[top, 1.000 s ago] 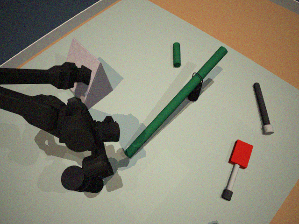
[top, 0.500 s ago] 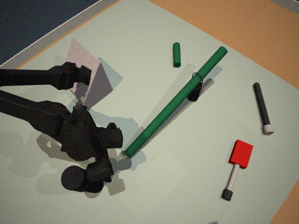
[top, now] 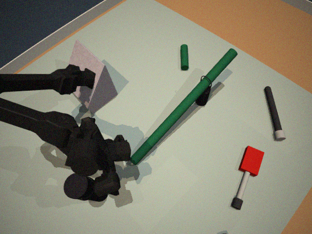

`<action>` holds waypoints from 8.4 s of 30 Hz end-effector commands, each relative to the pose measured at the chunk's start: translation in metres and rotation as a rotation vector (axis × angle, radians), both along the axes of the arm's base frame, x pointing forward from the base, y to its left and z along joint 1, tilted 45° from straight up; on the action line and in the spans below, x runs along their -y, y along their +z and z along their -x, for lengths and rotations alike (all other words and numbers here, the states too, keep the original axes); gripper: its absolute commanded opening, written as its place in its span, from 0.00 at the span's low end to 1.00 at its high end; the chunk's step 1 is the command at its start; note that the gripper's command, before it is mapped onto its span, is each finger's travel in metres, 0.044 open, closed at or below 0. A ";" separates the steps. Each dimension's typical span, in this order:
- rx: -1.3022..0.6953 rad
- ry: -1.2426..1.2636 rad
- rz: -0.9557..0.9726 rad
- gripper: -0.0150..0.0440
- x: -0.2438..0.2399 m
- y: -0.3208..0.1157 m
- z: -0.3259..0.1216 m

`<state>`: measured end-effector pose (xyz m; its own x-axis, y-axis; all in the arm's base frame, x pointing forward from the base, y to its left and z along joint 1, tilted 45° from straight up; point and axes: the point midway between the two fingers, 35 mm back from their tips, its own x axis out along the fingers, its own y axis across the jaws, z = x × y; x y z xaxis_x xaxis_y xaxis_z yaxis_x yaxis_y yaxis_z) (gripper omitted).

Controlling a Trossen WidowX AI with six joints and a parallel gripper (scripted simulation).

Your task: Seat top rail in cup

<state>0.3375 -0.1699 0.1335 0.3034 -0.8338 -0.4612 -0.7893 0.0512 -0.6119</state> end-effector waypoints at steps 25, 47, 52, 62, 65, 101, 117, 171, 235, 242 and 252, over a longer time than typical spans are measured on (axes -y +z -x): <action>-0.039 0.032 -0.003 0.29 0.008 -0.009 0.001; -0.171 0.164 -0.028 0.25 0.002 -0.013 0.016; -0.197 0.190 -0.033 0.25 0.001 -0.013 0.019; -0.250 0.244 -0.043 0.25 -0.001 -0.014 0.026; -0.268 0.262 -0.046 0.25 -0.002 -0.014 0.028; -0.289 0.275 -0.046 0.34 -0.001 -0.015 0.031; -0.290 0.278 -0.055 1.00 -0.025 -0.016 0.024; 0.748 -0.513 -0.509 1.00 -0.202 -0.047 0.000; -0.603 -0.088 -0.244 1.00 -0.102 -0.194 0.004; -0.604 -0.089 -0.243 1.00 -0.094 -0.202 0.006; -0.605 -0.089 -0.241 1.00 -0.085 -0.211 0.009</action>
<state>0.3318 -0.0834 -0.0737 -0.1280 -0.6923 -0.7102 -0.9751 0.2185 -0.0372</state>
